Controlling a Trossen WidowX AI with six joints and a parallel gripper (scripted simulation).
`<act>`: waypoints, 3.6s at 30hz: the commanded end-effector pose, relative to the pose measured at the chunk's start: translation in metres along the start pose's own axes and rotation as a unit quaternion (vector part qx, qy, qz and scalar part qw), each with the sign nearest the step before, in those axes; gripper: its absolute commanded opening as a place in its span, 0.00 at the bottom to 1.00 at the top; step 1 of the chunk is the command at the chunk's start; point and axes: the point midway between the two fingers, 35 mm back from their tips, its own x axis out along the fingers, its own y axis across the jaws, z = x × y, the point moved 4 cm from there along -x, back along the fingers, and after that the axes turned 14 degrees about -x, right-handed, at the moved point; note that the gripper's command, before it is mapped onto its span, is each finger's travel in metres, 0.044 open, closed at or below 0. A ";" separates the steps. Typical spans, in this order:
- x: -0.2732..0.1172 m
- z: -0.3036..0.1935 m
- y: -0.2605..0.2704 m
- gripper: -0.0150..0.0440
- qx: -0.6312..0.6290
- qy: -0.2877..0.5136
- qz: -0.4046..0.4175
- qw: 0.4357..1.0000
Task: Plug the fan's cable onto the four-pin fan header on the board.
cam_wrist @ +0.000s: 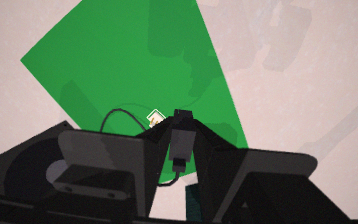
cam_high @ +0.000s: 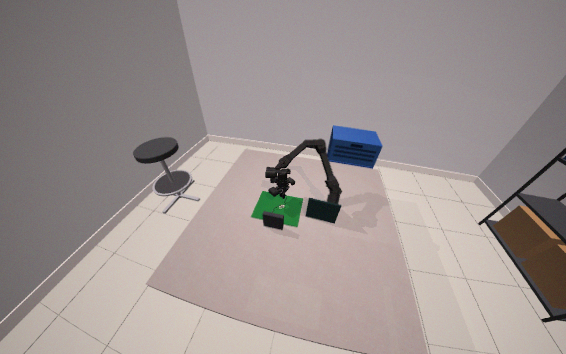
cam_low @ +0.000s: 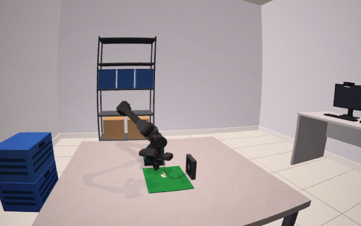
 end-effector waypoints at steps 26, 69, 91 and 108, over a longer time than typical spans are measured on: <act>0.003 -0.028 0.039 0.25 -0.430 0.002 0.000 0.903; 0.023 -0.022 0.044 0.25 -0.433 0.002 0.000 0.902; 0.025 -0.021 0.043 0.25 -0.431 0.002 0.000 0.902; 0.029 -0.022 0.043 0.25 -0.432 0.002 0.000 0.902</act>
